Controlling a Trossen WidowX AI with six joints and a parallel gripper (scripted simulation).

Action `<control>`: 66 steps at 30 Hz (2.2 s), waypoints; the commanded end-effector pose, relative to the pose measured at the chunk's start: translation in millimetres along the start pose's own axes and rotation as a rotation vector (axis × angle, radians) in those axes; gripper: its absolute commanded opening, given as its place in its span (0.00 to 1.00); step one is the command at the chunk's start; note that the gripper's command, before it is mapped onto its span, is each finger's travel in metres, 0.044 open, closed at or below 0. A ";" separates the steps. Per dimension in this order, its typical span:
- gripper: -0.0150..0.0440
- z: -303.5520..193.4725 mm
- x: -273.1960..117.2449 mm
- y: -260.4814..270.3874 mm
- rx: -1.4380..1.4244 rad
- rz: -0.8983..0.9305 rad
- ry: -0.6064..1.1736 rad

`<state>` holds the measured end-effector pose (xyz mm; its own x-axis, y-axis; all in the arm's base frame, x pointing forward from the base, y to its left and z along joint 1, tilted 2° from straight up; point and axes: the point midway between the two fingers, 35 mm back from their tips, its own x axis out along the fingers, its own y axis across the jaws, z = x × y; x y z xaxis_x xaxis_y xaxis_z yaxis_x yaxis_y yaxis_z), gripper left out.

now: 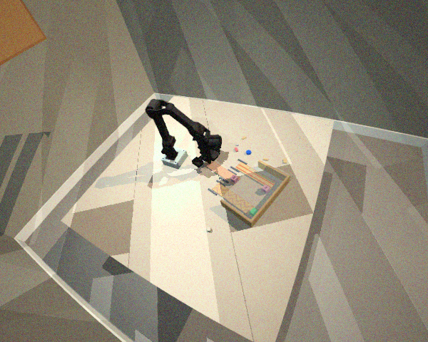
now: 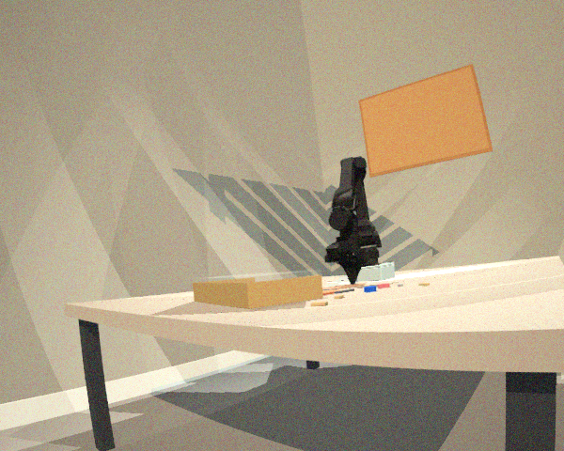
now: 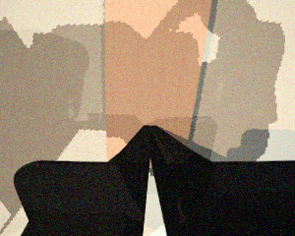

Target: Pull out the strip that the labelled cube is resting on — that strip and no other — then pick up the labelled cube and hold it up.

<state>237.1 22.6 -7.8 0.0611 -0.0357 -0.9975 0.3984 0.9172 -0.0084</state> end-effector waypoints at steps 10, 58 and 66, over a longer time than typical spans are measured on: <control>0.25 -10.5 4.2 -2.8 -0.003 -0.007 0.032; 1.00 159.1 -59.1 -7.9 -0.124 -0.007 0.019; 1.00 193.3 -61.3 -7.7 -0.124 -0.007 0.016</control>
<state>397.4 -54.7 67.5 0.0464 -0.0411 -0.9981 0.2838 0.9585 -0.0263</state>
